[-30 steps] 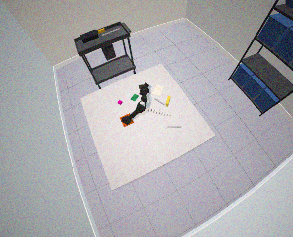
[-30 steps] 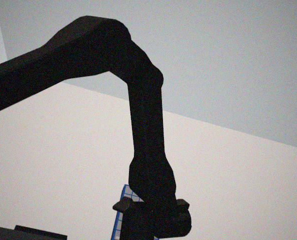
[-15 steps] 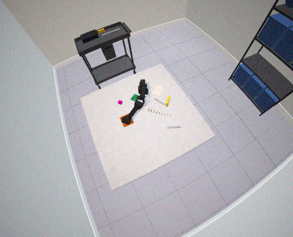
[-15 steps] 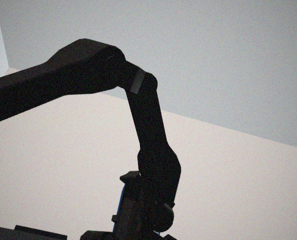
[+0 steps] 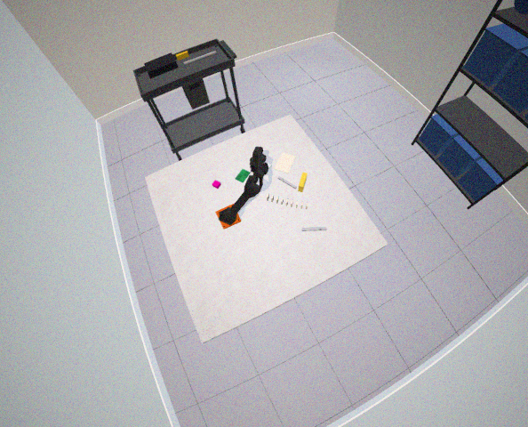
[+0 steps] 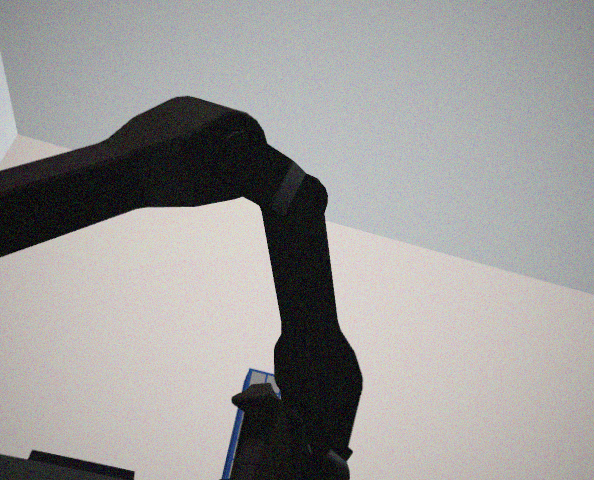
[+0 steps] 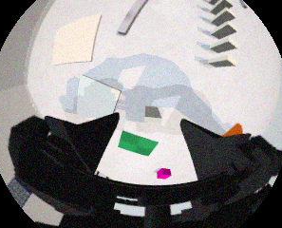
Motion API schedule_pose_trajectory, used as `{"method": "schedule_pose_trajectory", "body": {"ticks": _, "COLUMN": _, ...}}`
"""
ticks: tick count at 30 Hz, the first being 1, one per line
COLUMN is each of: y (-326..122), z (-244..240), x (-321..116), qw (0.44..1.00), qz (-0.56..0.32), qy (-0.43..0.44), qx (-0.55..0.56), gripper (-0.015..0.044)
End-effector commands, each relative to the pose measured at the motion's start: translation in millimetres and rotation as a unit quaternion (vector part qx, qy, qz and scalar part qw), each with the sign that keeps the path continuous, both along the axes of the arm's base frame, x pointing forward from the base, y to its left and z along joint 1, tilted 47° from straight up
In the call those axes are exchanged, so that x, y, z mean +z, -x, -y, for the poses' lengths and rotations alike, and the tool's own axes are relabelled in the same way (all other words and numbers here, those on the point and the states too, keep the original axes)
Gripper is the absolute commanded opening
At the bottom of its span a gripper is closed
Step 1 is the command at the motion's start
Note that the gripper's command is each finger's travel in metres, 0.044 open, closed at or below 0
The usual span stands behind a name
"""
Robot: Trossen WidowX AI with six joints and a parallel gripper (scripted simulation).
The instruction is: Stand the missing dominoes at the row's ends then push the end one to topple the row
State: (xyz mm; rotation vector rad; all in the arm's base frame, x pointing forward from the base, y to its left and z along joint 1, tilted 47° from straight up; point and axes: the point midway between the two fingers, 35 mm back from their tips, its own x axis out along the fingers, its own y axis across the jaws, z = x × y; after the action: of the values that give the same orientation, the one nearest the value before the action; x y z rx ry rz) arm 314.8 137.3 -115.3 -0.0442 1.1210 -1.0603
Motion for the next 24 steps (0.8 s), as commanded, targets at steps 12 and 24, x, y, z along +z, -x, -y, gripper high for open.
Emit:
{"method": "schedule_pose_trajectory", "body": {"ticks": 12, "y": 6, "z": 22, "x": -22, "qw": 1.000, "qz": -0.008, "qy": 0.008, "qx": 0.003, "gripper": 0.0440}}
{"method": "schedule_pose_trajectory", "body": {"ticks": 24, "y": 6, "z": 23, "x": -23, "qw": 1.000, "qz": -0.008, "qy": 0.008, "qx": 0.003, "gripper": 0.0204}}
